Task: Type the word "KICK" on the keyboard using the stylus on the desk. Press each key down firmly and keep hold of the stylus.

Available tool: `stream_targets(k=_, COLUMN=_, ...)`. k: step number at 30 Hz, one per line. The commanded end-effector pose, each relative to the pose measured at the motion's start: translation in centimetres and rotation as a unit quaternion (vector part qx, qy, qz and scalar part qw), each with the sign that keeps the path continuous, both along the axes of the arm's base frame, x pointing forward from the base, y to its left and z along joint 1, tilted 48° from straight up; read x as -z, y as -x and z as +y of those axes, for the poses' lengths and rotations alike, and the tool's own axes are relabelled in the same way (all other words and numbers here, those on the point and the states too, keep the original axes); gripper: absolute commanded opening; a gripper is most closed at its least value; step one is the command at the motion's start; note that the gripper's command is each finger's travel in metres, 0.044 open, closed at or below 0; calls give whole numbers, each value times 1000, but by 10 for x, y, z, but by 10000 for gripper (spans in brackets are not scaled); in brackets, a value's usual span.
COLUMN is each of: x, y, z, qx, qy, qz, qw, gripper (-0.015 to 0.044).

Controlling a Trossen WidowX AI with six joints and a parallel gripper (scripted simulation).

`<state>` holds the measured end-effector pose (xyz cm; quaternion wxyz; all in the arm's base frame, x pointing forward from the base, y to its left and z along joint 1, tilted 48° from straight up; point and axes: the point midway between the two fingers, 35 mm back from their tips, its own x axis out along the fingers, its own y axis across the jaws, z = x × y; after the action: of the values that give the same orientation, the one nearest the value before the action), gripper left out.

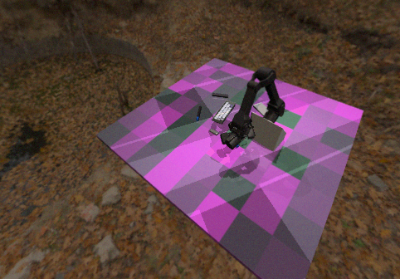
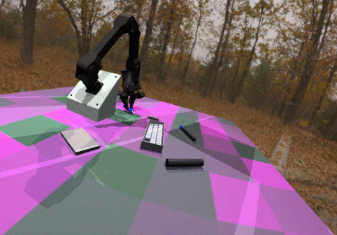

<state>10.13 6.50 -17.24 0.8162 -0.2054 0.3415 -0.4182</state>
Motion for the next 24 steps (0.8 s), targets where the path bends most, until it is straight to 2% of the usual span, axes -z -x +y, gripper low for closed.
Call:
stream_targets(k=1, x=-14, y=-1, z=21, qx=1, qy=-10, qz=-3, qw=1000, gripper=0)
stream_targets(k=15, x=-23, y=0, z=28, qx=0, qy=-6, qz=0, qw=1000, gripper=0)
stream_targets(k=24, x=-28, y=-13, z=37, qx=84, qy=-35, qz=36, qw=995, gripper=0)
